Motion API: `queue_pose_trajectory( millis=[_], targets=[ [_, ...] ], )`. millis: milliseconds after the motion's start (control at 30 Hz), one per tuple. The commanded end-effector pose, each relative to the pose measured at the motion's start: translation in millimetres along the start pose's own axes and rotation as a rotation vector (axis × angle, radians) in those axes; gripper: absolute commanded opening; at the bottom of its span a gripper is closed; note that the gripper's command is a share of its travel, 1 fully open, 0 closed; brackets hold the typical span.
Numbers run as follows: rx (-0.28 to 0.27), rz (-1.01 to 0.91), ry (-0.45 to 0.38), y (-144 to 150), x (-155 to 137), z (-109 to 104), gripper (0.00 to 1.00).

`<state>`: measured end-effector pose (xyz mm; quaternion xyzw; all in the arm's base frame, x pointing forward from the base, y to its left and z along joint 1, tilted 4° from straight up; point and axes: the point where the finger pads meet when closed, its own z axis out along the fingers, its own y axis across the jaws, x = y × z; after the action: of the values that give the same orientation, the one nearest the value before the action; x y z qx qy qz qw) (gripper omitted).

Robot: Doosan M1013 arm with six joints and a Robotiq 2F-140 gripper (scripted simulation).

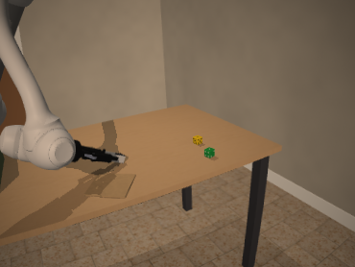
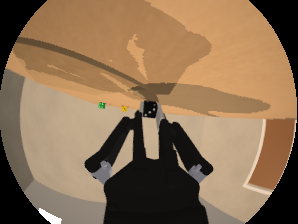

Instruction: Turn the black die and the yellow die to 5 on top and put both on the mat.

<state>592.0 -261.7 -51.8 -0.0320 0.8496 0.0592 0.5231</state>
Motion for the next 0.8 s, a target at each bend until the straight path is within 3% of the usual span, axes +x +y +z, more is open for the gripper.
queue_pose_trajectory(
  millis=[0,467,767],
  targets=[
    [0.000,-0.001,-0.004,0.6,-1.4,2.1,0.24],
    [0.000,-0.001,-0.004,0.6,-1.4,2.1,0.24],
    [0.000,-0.001,-0.004,0.6,-1.4,2.1,0.31]
  ],
)
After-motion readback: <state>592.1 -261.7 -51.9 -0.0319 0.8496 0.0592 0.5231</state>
